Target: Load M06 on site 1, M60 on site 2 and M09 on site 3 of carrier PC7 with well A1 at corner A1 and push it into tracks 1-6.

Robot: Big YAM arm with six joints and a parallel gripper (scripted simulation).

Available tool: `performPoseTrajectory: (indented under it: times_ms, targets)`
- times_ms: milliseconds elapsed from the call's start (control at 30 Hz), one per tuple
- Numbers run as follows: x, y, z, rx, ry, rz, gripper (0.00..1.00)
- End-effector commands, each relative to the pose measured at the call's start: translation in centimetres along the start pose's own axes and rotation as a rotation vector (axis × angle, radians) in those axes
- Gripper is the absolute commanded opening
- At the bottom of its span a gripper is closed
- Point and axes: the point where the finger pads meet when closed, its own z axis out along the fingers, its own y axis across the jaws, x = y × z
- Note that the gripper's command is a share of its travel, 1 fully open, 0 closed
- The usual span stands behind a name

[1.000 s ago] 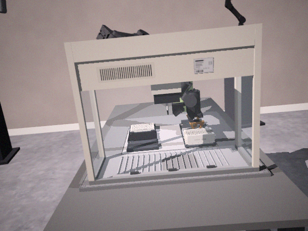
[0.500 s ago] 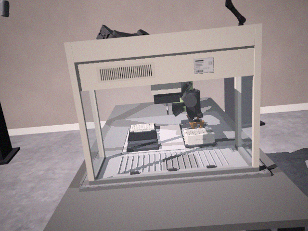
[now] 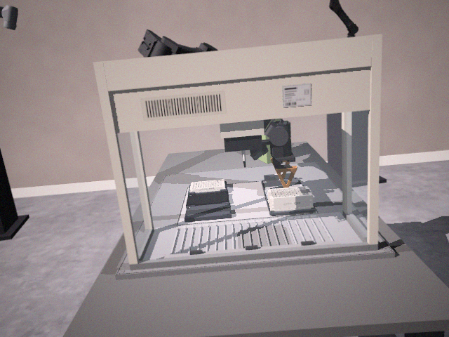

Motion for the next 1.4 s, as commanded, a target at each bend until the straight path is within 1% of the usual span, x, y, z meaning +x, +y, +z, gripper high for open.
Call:
performPoseTrajectory:
  times_ms: [0, 200, 267, 400, 433, 467, 533, 567, 600, 767, 833, 1333, 1367]
  targets:
    - [0.5, 1.4, -3.6, -0.04, 0.01, 0.012, 0.96]
    - [0.5, 1.3, -5.6, -0.041, 0.01, 0.013, 0.96]
    - [0.5, 1.3, -5.6, -0.041, 0.01, 0.013, 0.96]
    - [0.5, 1.2, -6.9, -0.041, 0.01, 0.013, 0.96]
    - [0.5, 1.2, -6.9, -0.041, 0.011, 0.013, 0.96]
    - [0.3, 0.9, -5.5, -0.025, 0.006, 0.016, 0.96]
    - [0.3, 0.9, -5.5, -0.025, 0.006, 0.016, 0.96]
    - [-1.1, 0.9, -5.6, -0.032, 0.004, -0.006, 1.0]
    - [-2.3, 0.2, -4.8, -0.017, 0.0, 0.003, 1.0]
    - [-5.3, -1.3, -4.8, -0.017, -0.001, 0.003, 1.0]
    - [-5.3, -1.3, -4.8, -0.017, -0.001, 0.003, 1.0]
    - [-14.2, -6.0, -4.7, -0.016, -0.004, -0.001, 1.0]
    - [-14.2, -6.0, -4.7, -0.016, -0.004, -0.001, 1.0]
